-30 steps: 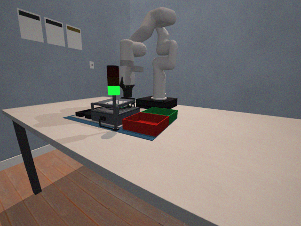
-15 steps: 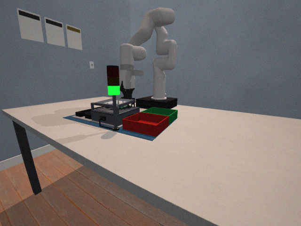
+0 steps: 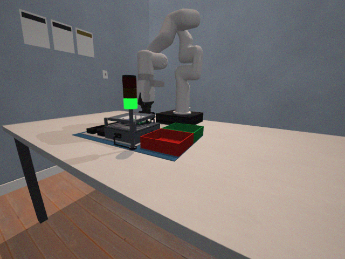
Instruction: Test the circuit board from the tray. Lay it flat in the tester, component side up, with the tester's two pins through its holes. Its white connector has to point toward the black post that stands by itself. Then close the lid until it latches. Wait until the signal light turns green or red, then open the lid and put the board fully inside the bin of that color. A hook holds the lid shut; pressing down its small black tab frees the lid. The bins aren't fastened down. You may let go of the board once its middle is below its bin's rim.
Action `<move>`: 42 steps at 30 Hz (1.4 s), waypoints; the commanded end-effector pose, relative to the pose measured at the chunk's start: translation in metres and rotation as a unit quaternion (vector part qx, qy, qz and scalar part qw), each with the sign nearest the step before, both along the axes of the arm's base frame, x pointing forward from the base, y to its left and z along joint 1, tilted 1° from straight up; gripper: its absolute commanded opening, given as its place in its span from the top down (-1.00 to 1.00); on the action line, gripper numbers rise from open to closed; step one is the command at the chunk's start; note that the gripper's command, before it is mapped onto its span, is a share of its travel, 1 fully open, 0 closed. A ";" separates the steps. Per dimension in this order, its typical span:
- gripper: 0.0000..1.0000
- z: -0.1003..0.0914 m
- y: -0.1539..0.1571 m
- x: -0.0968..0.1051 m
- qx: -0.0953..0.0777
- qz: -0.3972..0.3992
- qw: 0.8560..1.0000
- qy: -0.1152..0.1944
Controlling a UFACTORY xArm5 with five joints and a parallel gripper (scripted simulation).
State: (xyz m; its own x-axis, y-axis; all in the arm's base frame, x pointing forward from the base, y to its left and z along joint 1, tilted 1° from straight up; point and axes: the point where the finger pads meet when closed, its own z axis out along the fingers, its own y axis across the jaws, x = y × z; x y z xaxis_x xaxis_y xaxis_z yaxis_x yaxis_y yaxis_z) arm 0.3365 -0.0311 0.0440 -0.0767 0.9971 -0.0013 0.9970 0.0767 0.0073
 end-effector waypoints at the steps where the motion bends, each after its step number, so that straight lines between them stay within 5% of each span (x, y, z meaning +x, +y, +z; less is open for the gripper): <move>1: 1.00 0.001 0.000 0.001 0.000 0.000 1.000 -0.002; 42: 1.00 0.008 0.000 0.002 0.000 0.000 1.000 -0.002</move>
State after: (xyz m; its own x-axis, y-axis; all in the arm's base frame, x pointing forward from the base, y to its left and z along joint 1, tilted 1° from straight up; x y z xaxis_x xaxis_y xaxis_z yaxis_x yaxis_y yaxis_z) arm 0.3367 -0.0311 0.0489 -0.0767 0.9971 -0.0011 0.9970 0.0767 0.0063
